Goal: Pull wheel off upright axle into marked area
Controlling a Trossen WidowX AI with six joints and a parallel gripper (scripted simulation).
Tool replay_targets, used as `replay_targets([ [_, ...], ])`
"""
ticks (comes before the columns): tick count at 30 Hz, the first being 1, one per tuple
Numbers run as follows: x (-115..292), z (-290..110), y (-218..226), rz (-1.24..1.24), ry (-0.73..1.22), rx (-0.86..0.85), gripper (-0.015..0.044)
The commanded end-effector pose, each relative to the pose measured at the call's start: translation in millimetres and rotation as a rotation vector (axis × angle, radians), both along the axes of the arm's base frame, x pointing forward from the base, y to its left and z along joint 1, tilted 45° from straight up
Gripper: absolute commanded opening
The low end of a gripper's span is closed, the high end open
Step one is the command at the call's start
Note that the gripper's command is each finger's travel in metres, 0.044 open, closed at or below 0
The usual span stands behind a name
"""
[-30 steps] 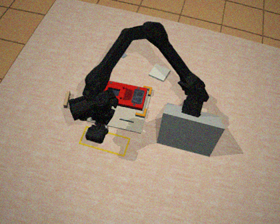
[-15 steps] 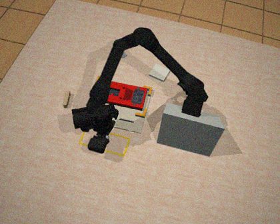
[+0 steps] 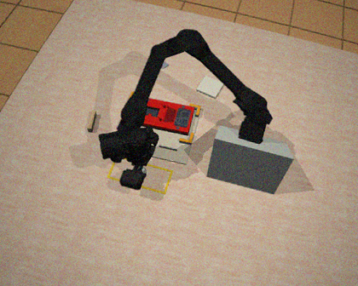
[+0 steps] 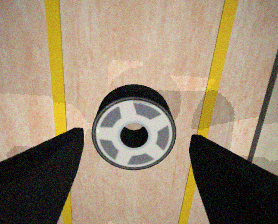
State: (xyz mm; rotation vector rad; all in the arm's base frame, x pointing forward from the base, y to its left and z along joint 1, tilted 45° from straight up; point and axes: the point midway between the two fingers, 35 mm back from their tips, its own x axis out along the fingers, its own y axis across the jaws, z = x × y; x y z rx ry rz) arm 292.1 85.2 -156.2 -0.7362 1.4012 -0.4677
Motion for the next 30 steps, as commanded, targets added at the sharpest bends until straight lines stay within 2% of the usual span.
replay_targets([
  [1, -1, 18, 22, 0.010, -0.013, 0.012, 0.0300],
  [4, -6, 37, 40, 0.015, -0.014, 0.012, 0.0300],
  [8, -6, 39, 41, 0.016, -0.014, 0.012, 0.0300],
  [10, -12, 39, 38, 0.024, -0.012, 0.010, 0.0352],
  [13, -42, 62, 39, 0.022, -0.010, 0.014, 0.0431],
  [14, -53, 70, 39, 0.021, -0.010, 0.014, 0.0440],
  [18, -89, 93, 32, 0.016, -0.009, 0.012, 0.0440],
  [30, -91, 94, 31, 0.016, -0.009, 0.011, 0.0440],
])
